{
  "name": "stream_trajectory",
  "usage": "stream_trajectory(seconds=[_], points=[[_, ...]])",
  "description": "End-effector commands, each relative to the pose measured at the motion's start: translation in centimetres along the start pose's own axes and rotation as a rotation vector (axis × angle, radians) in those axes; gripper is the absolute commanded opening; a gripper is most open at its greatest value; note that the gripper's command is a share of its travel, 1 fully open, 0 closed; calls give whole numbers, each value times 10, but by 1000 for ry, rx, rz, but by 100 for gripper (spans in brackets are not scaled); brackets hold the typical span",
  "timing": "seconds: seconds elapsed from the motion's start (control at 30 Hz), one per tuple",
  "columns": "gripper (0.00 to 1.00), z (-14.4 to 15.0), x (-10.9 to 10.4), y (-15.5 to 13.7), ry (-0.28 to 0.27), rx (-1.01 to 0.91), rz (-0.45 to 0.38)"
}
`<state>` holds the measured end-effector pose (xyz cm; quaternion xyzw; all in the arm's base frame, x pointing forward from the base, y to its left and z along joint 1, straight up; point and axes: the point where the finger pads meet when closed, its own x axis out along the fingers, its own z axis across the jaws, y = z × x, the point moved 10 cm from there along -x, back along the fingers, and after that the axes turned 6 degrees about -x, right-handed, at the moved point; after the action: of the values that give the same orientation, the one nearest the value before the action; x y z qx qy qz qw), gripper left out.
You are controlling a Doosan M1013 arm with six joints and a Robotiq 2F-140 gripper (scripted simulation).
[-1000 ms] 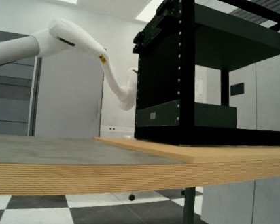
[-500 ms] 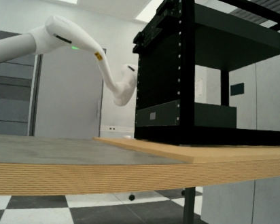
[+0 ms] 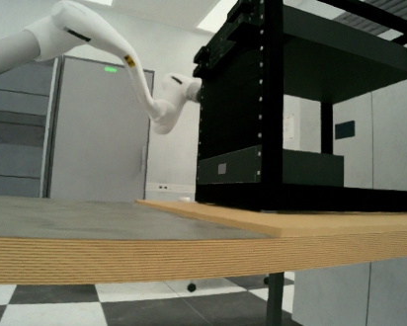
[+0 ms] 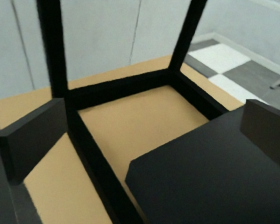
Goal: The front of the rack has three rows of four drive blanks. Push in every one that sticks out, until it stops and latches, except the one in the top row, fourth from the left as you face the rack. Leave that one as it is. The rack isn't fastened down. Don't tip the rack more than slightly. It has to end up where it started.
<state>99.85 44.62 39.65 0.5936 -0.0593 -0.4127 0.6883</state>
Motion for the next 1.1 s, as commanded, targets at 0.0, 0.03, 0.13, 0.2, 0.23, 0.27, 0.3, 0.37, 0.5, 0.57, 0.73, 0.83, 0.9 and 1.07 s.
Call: stream_trajectory(seconds=[0.0, 0.03, 0.13, 0.2, 0.23, 0.27, 0.3, 0.37, 0.5, 0.57, 0.73, 0.83, 0.9, 1.07], points=[[100, 7, -37, 18, 56, -16, 29], [100, 9, -44, 22, 68, -18, 34], [100, 16, -68, 34, 103, -25, 52], [100, 21, -84, 42, 128, -30, 65], [100, 23, -92, 46, 140, -32, 71], [100, 26, -100, 50, 152, -34, 78], [100, 29, -108, 53, 164, -37, 84], [100, 34, -124, 60, 189, -41, 97], [100, 43, -145, 70, 221, -49, 116], [100, 50, -162, 77, 247, -56, 133], [100, 75, -196, 94, 304, -99, 203], [100, 91, -217, 103, 338, -130, 250], [100, 104, -225, 107, 354, -169, 296], [100, 123, -224, 106, 354, -253, 370]])
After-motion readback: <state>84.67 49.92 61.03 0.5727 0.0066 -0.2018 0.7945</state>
